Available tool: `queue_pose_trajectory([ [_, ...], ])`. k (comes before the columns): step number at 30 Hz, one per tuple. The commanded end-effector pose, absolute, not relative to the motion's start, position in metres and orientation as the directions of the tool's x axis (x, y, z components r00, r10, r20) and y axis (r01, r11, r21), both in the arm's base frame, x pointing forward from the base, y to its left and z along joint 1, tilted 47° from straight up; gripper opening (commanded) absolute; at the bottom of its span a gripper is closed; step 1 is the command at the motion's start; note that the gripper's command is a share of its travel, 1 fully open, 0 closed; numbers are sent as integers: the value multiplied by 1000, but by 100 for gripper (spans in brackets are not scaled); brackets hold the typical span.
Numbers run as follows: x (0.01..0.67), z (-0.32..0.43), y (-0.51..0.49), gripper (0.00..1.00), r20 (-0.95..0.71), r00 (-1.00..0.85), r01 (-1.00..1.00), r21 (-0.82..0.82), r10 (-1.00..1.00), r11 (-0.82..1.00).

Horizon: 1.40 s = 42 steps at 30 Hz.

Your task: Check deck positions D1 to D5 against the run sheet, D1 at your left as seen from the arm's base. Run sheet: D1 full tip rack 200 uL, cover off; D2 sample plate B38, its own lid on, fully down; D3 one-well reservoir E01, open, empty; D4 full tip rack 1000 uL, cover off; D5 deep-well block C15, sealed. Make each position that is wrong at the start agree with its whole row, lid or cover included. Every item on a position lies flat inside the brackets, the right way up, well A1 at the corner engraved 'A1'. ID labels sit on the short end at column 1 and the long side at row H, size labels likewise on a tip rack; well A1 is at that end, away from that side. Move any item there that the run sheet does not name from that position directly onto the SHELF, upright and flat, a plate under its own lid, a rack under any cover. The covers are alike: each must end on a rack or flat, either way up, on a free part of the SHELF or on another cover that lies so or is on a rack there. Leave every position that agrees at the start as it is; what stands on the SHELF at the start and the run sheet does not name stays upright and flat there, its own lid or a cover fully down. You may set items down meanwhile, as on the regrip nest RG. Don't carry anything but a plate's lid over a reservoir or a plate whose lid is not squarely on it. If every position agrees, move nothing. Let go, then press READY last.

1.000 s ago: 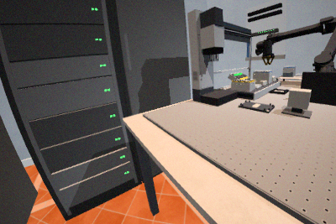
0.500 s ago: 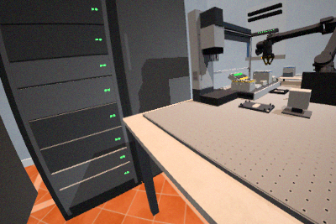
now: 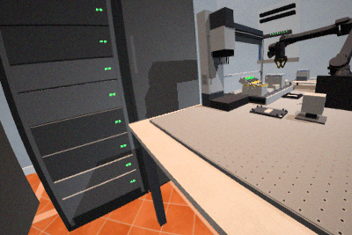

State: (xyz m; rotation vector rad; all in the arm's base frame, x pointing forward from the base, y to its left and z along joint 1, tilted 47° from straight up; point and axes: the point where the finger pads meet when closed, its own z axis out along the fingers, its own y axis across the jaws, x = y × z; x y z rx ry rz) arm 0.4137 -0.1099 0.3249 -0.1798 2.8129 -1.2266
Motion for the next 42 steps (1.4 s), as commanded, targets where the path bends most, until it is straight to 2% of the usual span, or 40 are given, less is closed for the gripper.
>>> queue_pose_trajectory([
  [1,418,326,-93,100,-57,-986,-67,-733,-159,677],
  [27,410,234,-14,100,-37,-986,-82,-731,-160,678],
  [42,412,247,-21,100,-54,-987,-63,-730,-150,681],
])
